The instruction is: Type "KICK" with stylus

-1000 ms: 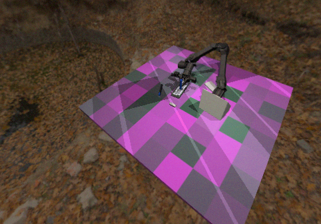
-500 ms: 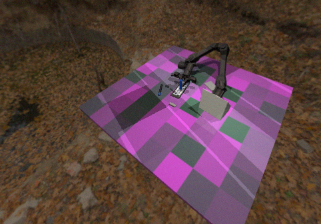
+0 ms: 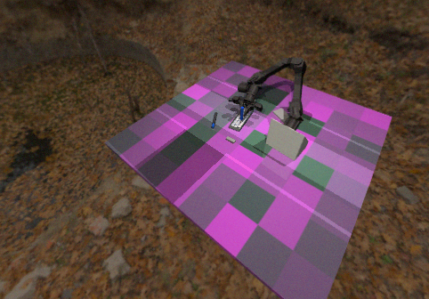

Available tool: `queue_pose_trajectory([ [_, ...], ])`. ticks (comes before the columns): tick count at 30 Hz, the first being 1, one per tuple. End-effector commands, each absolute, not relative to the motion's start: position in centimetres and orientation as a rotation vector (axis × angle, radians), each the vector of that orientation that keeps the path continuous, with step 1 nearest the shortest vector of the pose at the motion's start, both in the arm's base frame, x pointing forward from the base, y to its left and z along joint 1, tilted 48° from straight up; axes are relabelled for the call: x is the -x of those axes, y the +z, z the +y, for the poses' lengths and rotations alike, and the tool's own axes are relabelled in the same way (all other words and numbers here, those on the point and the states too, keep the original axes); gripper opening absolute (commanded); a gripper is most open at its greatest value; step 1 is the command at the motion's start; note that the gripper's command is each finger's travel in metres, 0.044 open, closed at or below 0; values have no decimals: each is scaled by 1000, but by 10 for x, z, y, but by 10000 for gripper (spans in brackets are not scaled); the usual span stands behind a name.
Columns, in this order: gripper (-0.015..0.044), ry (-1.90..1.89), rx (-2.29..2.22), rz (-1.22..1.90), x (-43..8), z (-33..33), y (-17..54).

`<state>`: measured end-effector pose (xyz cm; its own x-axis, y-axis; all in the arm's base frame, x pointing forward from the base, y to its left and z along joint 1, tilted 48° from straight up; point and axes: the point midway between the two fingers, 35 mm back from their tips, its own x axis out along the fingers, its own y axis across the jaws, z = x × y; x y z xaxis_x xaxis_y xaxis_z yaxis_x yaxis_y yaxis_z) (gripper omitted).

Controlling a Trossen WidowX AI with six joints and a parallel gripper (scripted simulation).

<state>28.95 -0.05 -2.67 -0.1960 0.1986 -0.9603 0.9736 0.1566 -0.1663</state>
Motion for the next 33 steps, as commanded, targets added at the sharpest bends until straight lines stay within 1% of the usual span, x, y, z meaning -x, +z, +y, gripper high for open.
queue_pose_trajectory([
  [1,81,-1123,-1161,1566,-290,-1,-27],
  [33,81,-1123,-1160,1566,-291,-8,-33],
])
